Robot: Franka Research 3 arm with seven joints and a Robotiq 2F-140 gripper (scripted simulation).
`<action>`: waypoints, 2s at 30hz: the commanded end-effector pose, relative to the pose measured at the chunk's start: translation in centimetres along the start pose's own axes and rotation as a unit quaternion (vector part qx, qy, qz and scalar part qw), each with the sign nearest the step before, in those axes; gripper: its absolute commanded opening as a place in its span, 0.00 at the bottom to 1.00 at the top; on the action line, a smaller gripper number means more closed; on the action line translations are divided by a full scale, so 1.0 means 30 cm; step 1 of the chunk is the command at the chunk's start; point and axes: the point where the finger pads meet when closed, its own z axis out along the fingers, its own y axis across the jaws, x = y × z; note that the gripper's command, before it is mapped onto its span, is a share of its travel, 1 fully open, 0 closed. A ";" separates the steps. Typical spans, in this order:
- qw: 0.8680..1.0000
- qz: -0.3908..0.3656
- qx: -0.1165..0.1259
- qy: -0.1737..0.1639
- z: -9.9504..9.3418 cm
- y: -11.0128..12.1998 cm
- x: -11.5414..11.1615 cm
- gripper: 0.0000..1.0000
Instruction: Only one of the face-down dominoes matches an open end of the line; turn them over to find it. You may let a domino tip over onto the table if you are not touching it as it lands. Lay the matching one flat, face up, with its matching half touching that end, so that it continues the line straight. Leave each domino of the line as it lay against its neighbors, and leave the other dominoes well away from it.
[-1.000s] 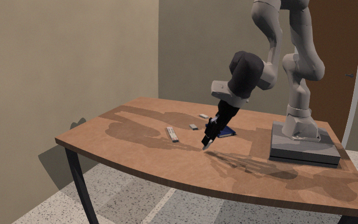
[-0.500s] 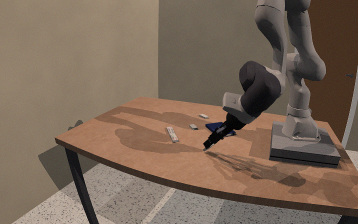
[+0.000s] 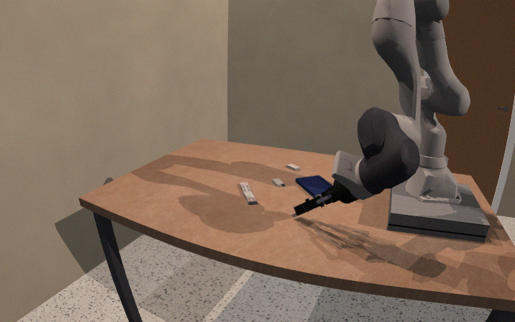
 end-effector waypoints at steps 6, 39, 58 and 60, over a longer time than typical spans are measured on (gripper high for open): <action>0.997 0.042 -0.008 0.061 0.009 0.011 0.015 0.22; 0.987 0.041 -0.012 0.153 0.009 0.007 -0.026 0.22; 0.984 0.041 -0.013 0.175 0.010 0.007 -0.037 0.22; 0.983 0.041 -0.013 0.176 0.010 0.007 -0.037 0.22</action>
